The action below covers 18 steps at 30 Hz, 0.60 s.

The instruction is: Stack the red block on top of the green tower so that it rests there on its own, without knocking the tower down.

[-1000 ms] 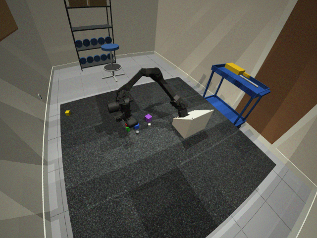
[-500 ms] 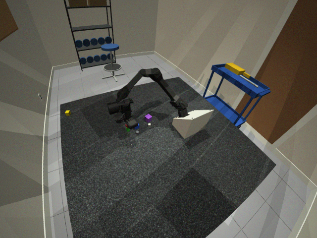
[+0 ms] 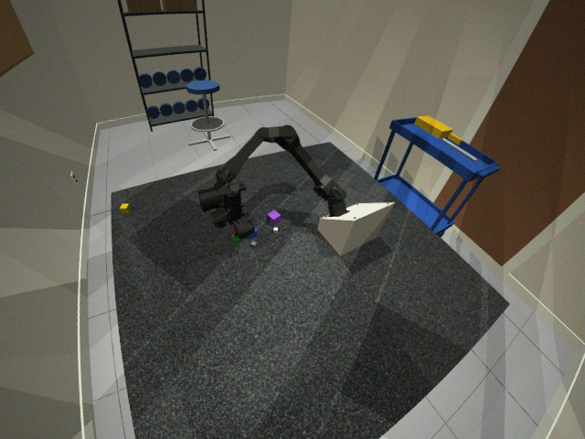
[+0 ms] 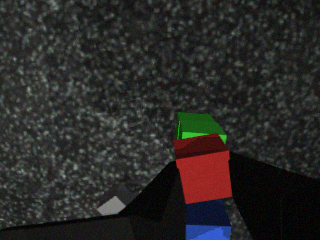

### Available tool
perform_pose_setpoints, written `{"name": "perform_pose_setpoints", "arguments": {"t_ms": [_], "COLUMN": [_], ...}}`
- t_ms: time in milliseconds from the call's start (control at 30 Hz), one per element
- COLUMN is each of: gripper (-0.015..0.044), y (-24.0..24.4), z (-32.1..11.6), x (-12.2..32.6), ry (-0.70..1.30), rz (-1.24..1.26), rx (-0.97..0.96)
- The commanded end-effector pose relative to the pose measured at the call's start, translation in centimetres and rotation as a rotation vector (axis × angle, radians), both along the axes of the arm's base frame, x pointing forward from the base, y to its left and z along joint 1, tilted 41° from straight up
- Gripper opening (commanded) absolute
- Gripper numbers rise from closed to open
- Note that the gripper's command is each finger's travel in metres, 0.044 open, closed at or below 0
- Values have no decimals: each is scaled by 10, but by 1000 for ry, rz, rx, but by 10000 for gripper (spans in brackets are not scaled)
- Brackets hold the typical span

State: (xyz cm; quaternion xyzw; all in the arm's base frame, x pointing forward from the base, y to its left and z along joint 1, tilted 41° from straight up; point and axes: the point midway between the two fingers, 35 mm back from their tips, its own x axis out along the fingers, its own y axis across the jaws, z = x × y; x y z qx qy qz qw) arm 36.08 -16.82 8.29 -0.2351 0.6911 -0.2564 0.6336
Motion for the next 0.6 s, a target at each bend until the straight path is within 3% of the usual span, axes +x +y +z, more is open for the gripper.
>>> {"name": "perform_pose_setpoints", "arguments": {"t_ms": [0,167,567], "gripper": [0,0,315], "y": [-1,2,0], "z": [0,4,0], "x": [0,1,0], "ry": [2,2,1], "rz": [2,2,1], "rx": [-5,-4,0]}}
